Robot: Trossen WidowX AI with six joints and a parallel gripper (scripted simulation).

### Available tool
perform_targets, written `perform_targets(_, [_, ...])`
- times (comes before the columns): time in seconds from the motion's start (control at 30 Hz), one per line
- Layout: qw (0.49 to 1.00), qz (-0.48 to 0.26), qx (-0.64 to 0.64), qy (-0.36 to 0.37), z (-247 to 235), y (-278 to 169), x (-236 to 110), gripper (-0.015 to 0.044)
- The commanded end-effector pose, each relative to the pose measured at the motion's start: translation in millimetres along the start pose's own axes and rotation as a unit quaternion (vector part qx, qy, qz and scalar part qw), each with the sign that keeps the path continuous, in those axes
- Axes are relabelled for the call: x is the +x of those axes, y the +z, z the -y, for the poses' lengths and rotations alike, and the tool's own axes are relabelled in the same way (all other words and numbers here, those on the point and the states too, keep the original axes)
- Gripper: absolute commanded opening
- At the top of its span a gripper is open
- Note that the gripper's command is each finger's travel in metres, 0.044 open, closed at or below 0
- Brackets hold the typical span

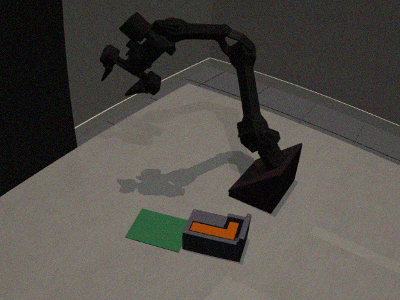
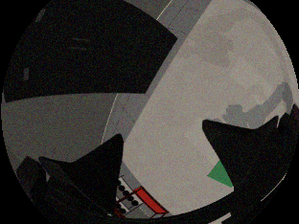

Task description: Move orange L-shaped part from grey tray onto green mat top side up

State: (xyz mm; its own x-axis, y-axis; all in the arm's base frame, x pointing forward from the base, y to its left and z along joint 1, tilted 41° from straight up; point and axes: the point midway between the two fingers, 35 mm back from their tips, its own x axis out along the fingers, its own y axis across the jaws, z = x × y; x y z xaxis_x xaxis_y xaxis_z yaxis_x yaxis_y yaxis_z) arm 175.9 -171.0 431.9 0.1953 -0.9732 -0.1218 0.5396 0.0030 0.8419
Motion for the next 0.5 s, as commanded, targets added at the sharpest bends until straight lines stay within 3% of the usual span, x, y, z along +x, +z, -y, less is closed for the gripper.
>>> perform_targets(0.0, [1.0,-0.003,-0.004,0.0,-0.2,-2.4,0.1,0.0374])
perform_targets(0.13, [0.996,-0.048,-0.081,0.002,1.1,-41.2,0.8,0.0269])
perform_targets(0.23, [0.973,-0.114,-0.202,0.006,9.3,-101.2,-4.7,0.019])
perform_targets(0.47, [0.85,-0.249,-0.463,0.031,57.3,-219.4,-40.2,0.018])
